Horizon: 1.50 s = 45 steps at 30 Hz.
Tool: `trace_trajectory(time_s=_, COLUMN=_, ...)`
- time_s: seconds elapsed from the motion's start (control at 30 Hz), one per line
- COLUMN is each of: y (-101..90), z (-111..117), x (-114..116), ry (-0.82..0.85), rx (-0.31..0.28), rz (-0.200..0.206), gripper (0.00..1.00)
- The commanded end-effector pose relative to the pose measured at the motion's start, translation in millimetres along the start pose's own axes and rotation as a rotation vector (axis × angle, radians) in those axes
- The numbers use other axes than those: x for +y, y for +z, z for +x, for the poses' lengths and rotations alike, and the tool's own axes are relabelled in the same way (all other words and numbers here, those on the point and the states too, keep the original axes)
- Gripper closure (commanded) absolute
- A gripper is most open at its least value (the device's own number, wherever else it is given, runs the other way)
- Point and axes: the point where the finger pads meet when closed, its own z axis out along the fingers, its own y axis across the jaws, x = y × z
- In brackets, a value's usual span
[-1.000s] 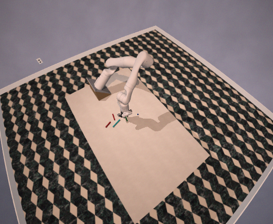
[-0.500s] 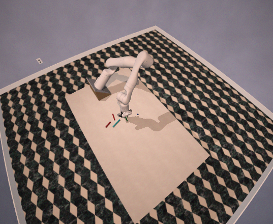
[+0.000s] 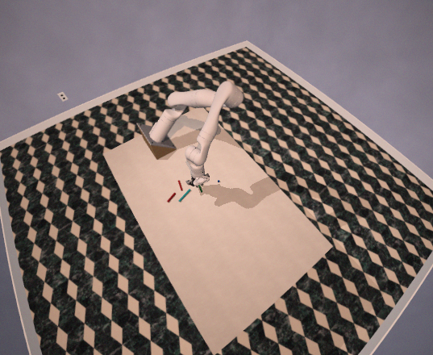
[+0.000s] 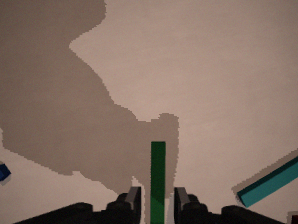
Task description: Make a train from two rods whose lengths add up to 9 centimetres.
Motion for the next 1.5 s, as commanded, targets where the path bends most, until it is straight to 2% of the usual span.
trace_trajectory(time_s=0.0, y=0.7, z=0, x=0, ry=0.000, rx=0.001, rz=0.000, gripper=0.76)
trace_trajectory(time_s=0.57, y=13.9, z=0, x=0, ry=0.000, rx=0.001, rz=0.000, gripper=0.76)
trace_trajectory(time_s=1.47, y=15.4, z=0, x=0, ry=0.000, rx=0.001, rz=0.000, gripper=0.76)
